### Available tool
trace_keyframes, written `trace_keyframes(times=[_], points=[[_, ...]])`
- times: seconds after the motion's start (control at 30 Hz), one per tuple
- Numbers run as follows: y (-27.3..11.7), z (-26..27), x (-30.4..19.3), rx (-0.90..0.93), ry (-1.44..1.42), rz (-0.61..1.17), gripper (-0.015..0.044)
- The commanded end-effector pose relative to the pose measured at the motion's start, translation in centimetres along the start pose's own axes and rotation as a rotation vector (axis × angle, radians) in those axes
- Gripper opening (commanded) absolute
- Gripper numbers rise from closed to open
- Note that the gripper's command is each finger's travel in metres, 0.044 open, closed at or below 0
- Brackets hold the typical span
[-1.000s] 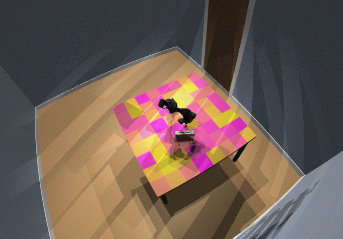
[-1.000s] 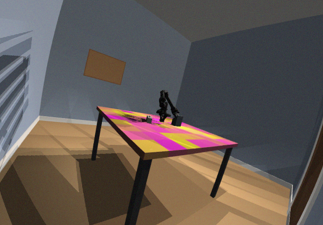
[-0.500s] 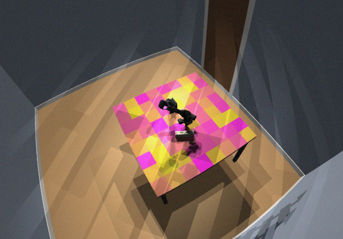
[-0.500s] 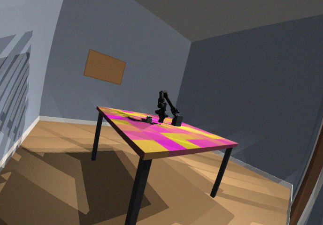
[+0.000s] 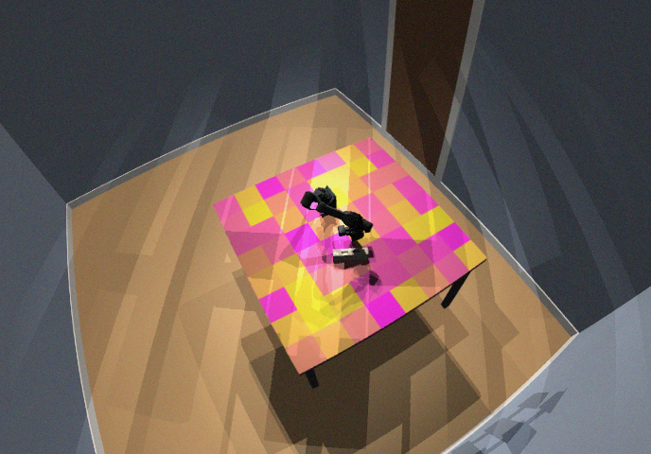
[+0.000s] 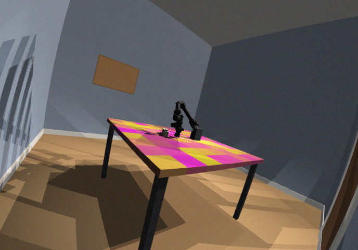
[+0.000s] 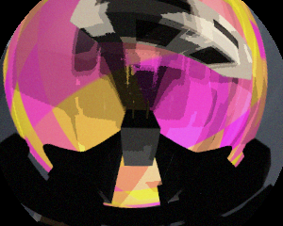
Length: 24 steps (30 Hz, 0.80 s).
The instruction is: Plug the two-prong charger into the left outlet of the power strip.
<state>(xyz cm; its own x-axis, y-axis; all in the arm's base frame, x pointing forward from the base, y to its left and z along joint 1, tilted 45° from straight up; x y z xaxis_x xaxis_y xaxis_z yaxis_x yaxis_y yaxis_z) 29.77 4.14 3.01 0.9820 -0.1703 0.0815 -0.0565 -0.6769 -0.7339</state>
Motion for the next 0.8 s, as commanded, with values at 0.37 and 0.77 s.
trace_keyframes(times=[0.37,0.77], points=[[0.0,-0.6,2.0,0.000,0.043,-0.002,0.0000],[0.0,-1.1,3.5,0.000,0.070,-0.002,0.0000]])
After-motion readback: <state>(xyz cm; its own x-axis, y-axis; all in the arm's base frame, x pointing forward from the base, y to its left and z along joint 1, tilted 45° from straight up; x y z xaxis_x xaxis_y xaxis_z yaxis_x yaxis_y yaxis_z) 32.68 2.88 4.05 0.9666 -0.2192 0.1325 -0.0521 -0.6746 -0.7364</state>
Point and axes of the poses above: the point midway between the two fingers, 35 mm back from their tips, its own y axis out along the fingers, its own z axis across the jaws, x = y × z, the point moved 10 cm from there along -y, back along the fingers, and after that the axes turned 13 degrees about -y, right-handed, at the moved point
